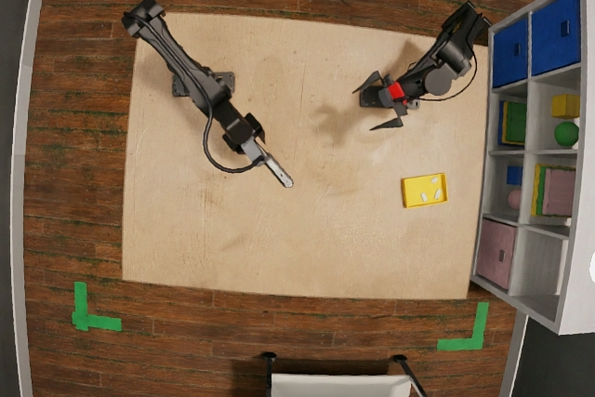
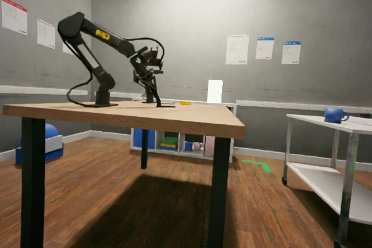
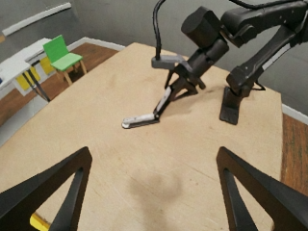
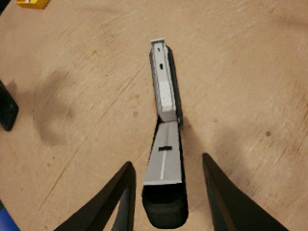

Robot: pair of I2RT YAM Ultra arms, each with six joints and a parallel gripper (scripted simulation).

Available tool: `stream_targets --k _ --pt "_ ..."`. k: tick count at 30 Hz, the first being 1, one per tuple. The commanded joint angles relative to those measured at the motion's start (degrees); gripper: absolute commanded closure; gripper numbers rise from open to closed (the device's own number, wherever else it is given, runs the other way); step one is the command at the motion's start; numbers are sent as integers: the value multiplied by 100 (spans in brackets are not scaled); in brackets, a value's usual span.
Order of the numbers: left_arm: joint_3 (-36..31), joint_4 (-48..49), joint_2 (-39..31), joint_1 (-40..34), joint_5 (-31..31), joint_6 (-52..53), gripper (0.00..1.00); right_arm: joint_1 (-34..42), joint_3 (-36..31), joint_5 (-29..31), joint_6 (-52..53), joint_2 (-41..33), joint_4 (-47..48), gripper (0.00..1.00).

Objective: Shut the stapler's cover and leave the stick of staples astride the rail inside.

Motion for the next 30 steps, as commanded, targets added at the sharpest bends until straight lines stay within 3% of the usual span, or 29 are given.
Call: stream_targets --k 1,5,6,13,25,27,30 --pt "-8 -69 -59 -45 32 42 0 -2 -36 25 24 82 173 50" --pt "-8 -69 -59 -45 32 42 0 -2 -36 25 24 83 174 50" --pt "-8 -69 -59 -45 32 42 0 -2 -36 25 24 83 174 58" --pt "-8 -69 -59 -45 32 42 0 -2 17 6 7 35 106 63" --pt "-8 -69 -59 -45 32 42 0 -2 17 6 7 35 106 80" --pt "-8 -69 -59 -45 32 42 0 -2 17 6 7 35 106 100" --pt "-8 -69 -59 -45 32 42 0 -2 126 29 22 135 -1 100"
